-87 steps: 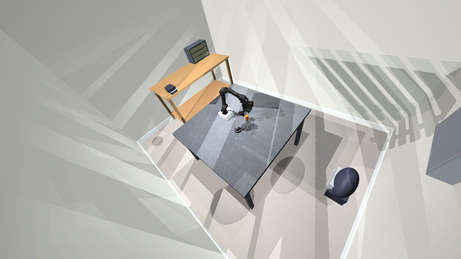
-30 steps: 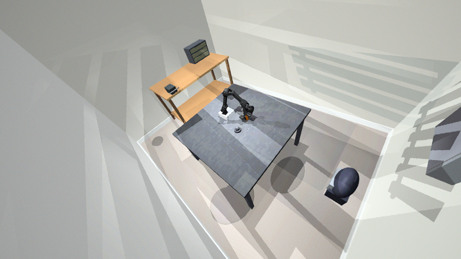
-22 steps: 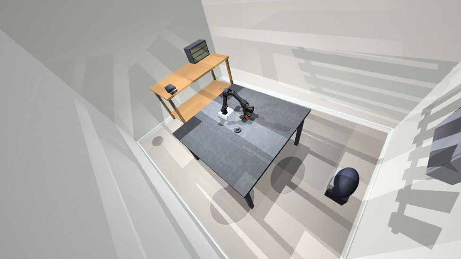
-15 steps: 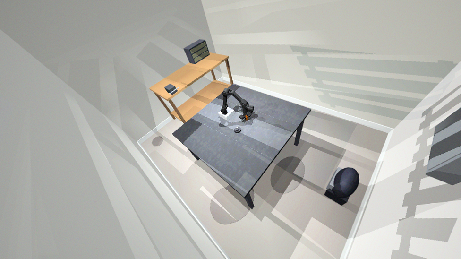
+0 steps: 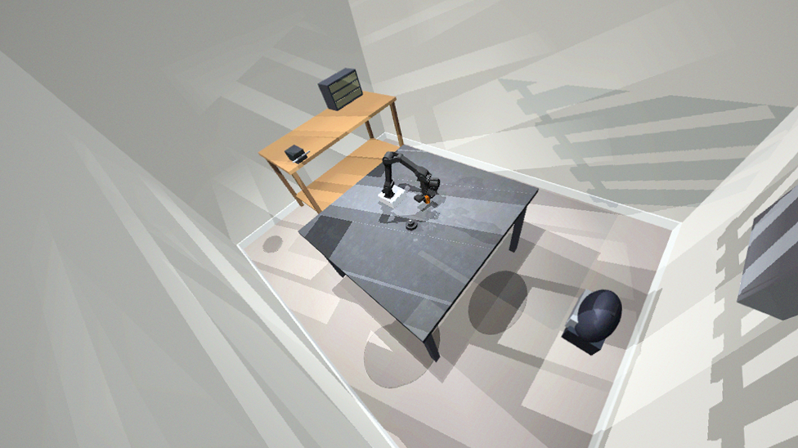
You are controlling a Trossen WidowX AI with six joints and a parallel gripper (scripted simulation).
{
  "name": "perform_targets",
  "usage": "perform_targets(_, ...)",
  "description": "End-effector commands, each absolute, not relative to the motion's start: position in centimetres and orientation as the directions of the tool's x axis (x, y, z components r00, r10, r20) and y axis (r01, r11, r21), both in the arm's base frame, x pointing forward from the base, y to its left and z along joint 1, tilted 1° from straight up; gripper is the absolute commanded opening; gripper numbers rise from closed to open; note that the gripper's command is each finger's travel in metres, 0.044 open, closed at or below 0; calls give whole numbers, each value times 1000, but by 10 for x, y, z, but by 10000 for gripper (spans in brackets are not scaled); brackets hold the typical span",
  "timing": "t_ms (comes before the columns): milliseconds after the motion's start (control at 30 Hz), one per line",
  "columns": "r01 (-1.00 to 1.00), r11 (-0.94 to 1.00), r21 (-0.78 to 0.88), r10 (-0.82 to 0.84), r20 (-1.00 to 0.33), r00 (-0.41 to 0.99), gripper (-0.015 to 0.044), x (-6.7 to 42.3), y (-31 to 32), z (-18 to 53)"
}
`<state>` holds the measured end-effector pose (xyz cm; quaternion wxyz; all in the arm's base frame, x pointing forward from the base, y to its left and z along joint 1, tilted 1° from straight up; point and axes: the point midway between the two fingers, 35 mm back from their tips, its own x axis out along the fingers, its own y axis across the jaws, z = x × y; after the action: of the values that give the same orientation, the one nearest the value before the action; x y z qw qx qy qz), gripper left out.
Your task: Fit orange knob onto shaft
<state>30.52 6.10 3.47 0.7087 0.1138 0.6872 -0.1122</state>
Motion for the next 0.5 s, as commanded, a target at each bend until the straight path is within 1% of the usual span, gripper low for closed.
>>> perform_targets(0,318,948,11,-3,-999,45,0,309,62,53)
perform_targets(467,318,948,11,-3,-999,45,0,307,62,97)
